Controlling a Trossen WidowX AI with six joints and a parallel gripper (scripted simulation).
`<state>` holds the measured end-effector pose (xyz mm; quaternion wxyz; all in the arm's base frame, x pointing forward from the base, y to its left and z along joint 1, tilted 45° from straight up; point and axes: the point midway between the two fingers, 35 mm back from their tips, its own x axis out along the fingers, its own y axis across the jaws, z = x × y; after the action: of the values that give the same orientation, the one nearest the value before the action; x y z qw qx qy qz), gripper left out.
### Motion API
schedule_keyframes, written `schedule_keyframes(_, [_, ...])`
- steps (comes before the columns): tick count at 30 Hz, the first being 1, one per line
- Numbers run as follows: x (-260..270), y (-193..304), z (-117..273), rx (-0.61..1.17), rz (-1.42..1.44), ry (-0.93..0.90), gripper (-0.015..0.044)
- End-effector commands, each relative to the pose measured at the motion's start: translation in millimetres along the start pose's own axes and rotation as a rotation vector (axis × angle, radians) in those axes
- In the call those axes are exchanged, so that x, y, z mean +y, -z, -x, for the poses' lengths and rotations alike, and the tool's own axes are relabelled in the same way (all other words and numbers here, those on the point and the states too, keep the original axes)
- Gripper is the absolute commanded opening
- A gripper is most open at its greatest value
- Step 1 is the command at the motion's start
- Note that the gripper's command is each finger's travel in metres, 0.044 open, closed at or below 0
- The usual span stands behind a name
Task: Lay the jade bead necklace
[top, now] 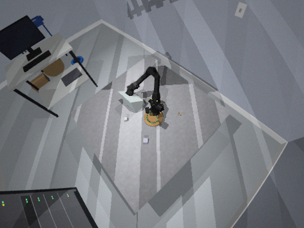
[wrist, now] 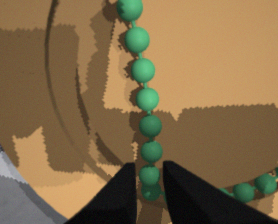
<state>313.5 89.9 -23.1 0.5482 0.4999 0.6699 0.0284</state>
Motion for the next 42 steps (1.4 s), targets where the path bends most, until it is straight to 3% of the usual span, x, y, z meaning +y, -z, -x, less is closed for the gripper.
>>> schedule_keyframes(1, [0.2, -0.1, 0.2, 0.0, 0.0, 0.0, 0.0])
schedule_keyframes(42, [9.7, 7.6, 3.8, 0.003, -0.009, 0.002, 0.0])
